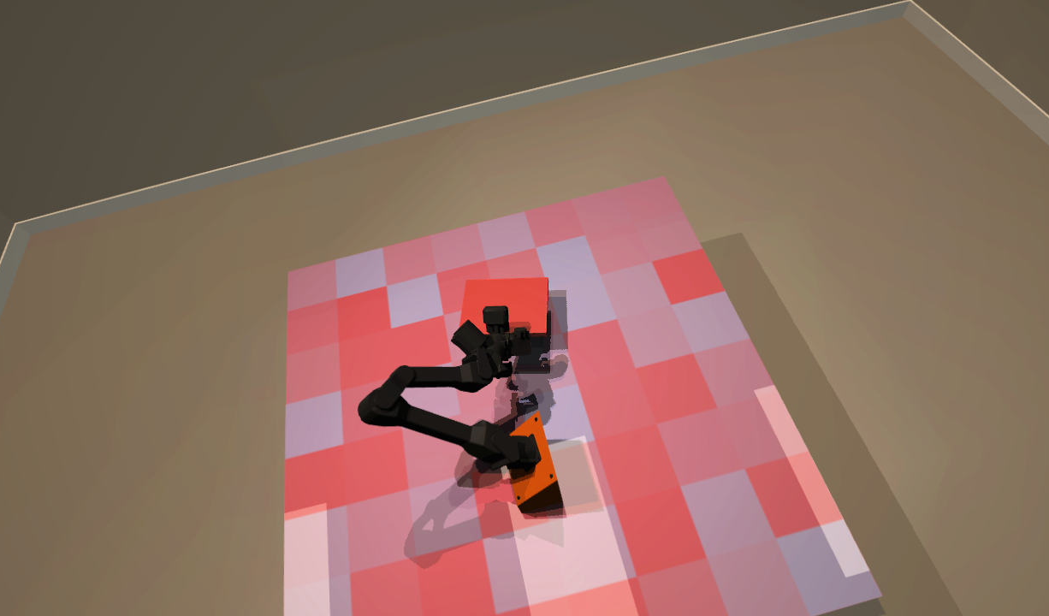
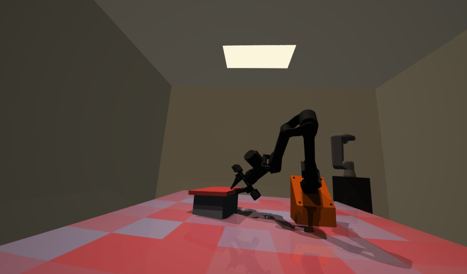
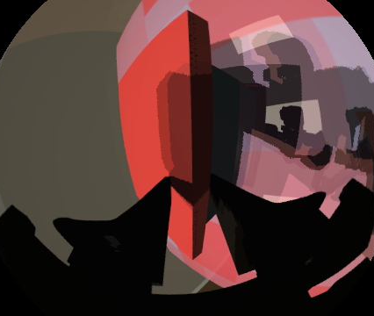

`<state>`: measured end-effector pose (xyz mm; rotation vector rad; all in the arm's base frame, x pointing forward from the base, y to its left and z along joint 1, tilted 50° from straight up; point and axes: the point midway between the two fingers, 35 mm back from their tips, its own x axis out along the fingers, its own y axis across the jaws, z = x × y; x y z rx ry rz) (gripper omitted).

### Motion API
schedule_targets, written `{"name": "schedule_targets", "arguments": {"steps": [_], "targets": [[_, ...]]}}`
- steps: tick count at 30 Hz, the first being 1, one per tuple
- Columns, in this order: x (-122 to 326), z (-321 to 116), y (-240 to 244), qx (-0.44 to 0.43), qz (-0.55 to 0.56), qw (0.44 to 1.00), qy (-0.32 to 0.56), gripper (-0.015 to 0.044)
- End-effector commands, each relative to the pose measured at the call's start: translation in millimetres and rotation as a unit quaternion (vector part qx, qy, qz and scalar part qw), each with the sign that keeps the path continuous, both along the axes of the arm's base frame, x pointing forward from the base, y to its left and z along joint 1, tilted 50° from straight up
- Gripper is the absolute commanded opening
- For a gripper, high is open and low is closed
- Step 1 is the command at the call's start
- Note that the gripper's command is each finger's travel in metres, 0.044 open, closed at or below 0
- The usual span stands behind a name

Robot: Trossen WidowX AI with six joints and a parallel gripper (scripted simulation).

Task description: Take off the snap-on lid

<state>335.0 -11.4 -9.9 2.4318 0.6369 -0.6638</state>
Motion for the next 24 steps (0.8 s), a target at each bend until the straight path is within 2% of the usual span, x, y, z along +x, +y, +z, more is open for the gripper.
{"name": "schedule_targets", "arguments": {"steps": [1, 24], "targets": [[-0.1, 1.0, -1.5, -0.001, 0.001, 1.0, -0.001, 0.0], [1.5, 1.7, -3.4, -0.001, -0.002, 1.0, -0.001, 0.0]]}}
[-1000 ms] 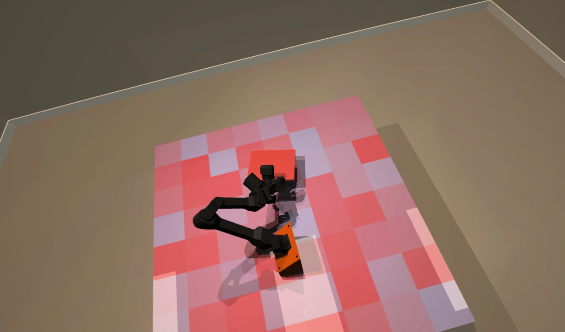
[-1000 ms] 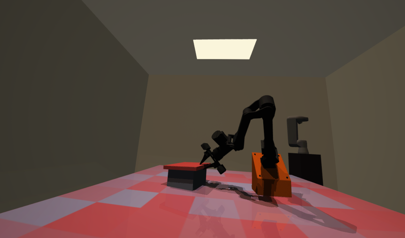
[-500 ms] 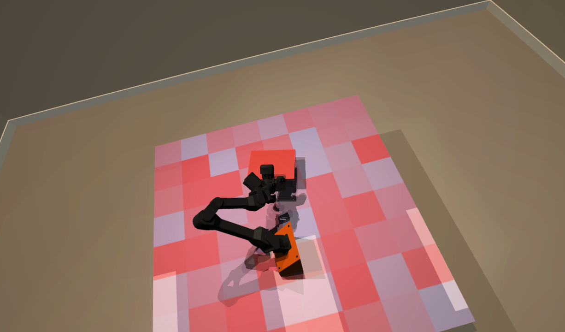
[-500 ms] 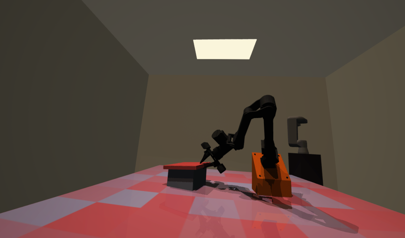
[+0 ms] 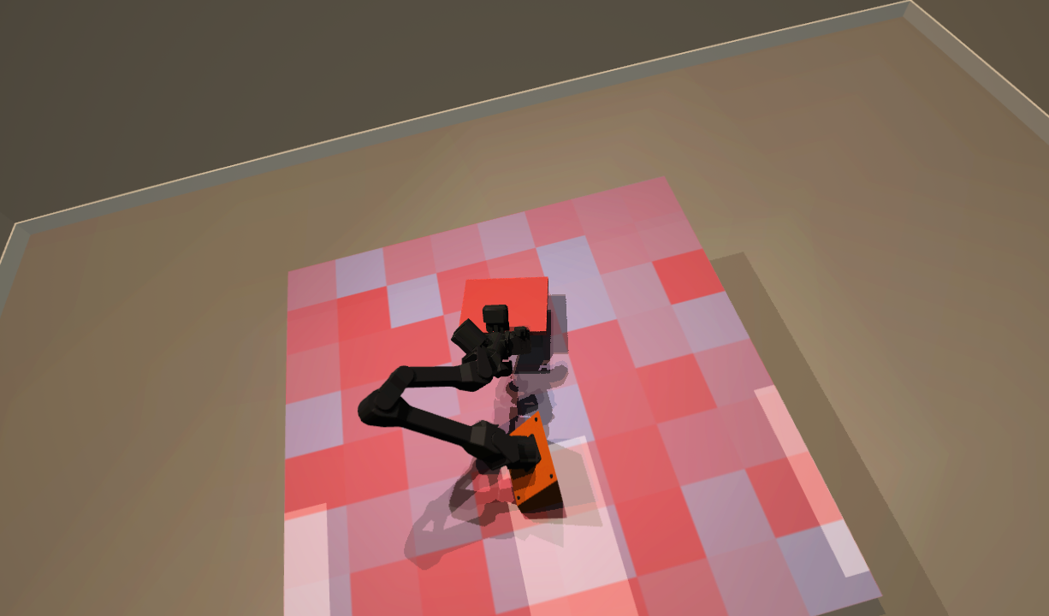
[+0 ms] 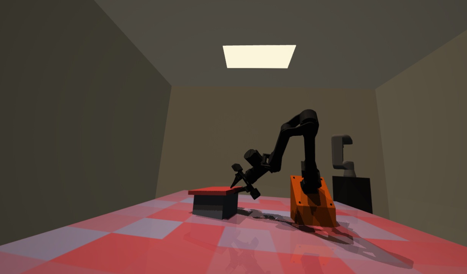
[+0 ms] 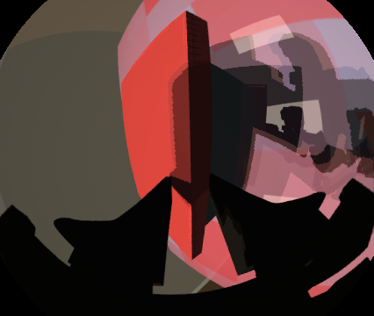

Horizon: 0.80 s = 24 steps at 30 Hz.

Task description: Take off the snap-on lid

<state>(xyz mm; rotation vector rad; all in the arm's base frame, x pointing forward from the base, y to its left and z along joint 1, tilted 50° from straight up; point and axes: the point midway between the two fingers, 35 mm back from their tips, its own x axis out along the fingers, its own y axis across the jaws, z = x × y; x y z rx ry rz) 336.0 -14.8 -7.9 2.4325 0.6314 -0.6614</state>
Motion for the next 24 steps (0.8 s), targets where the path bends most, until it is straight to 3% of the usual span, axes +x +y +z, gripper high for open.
{"name": "schedule_targets", "arguments": {"steps": [1, 24], "targets": [[0.5, -0.2, 0.0, 0.0, 0.0, 1.0, 0.0, 0.0], [2.3, -0.6, -0.5, 0.0, 0.0, 1.0, 0.0, 0.0]]}}
